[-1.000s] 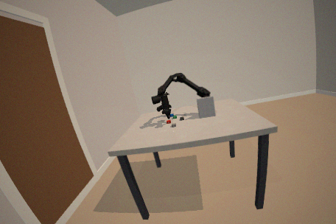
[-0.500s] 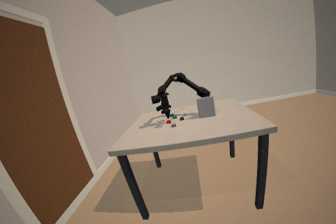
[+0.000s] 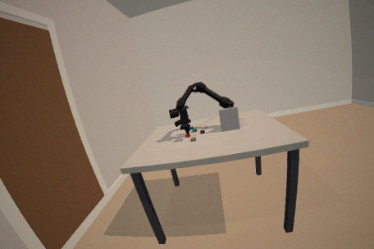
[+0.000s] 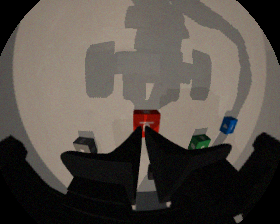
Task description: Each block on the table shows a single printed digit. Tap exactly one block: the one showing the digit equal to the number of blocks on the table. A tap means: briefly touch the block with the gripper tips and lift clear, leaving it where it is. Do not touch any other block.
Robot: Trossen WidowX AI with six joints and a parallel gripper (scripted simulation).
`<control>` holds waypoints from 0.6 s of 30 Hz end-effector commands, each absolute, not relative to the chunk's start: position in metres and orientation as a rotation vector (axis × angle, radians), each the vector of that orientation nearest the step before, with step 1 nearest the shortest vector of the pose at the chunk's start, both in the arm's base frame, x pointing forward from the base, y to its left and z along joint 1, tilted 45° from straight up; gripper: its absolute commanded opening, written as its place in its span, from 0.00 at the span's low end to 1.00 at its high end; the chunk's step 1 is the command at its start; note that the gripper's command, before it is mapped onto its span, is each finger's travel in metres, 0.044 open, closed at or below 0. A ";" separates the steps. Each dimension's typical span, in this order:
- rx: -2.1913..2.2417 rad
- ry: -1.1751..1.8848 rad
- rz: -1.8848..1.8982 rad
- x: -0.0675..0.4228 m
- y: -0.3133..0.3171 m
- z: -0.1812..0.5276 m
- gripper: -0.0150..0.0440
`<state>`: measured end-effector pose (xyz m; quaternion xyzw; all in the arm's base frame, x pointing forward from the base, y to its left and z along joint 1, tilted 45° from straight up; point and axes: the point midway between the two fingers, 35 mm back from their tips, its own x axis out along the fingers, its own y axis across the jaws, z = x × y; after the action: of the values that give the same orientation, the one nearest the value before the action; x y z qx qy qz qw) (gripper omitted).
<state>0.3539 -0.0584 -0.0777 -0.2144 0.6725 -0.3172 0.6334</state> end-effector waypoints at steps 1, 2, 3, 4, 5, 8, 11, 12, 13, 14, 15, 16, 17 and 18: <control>-0.498 1.539 -0.727 0.353 -0.061 -0.080 0.29; -0.498 1.539 -0.727 0.353 -0.061 -0.080 0.29; -0.498 1.539 -0.727 0.353 -0.061 -0.080 0.29; -0.493 1.539 -0.724 0.354 -0.056 -0.076 0.29; -0.494 1.539 -0.724 0.355 -0.049 -0.069 0.29; -0.497 1.539 -0.726 0.356 -0.040 -0.058 0.29; -0.496 1.539 -0.724 0.356 -0.037 -0.059 0.33; -0.492 1.539 -0.718 0.354 -0.027 -0.062 0.38; -0.488 1.539 -0.709 0.351 -0.011 -0.066 0.42; -0.483 1.539 -0.700 0.347 0.008 -0.071 0.47; -0.479 1.541 -0.694 0.341 0.026 -0.076 0.51; -0.476 1.543 -0.689 0.334 0.044 -0.081 0.56; -0.475 1.544 -0.687 0.326 0.061 -0.085 0.60; -0.474 1.546 -0.687 0.318 0.076 -0.089 0.64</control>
<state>0.3396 0.0319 -0.0774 -0.2015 0.6734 -0.3097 0.6403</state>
